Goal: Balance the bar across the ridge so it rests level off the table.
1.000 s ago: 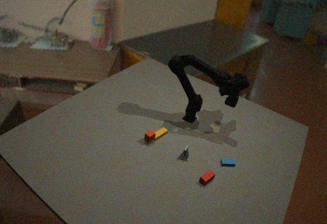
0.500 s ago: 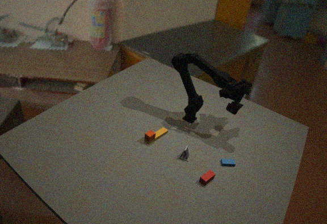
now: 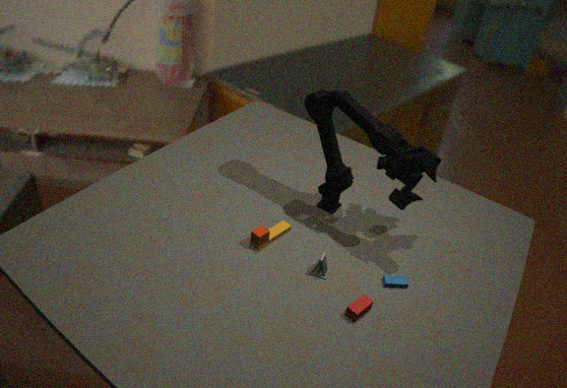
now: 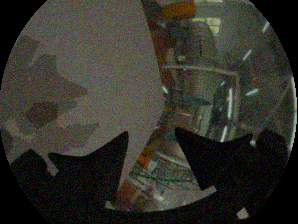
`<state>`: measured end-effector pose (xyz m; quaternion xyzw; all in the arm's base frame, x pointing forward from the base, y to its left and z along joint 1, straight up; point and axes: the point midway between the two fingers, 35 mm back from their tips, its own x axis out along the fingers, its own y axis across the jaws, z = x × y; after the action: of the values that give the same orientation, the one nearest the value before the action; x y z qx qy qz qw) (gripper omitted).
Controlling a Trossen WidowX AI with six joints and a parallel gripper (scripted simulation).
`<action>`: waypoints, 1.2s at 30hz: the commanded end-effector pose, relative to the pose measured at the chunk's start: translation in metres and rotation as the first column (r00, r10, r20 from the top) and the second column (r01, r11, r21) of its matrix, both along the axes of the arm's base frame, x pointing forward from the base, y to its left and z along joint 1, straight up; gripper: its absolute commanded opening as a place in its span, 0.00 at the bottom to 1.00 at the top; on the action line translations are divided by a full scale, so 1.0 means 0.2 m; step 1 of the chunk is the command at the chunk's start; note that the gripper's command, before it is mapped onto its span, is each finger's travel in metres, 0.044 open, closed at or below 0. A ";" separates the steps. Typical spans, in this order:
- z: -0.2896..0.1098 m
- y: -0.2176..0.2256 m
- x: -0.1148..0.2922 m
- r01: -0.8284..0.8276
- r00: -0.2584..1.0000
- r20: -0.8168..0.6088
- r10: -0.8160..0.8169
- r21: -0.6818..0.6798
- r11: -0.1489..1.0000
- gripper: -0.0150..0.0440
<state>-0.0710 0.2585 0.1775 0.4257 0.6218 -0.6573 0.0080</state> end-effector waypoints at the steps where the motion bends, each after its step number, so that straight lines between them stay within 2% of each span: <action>1: -0.02 0.03 0.09 0.061 0.998 0.033 -0.061 -0.018 0.998 0.79; 18: -0.06 0.04 0.51 0.314 0.939 0.166 -0.300 -0.066 0.947 0.79; 36: -0.10 -0.08 0.93 0.551 0.813 0.304 -0.496 -0.128 0.825 0.79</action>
<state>0.1012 0.2480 0.1613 0.6471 0.4220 -0.6331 -0.0490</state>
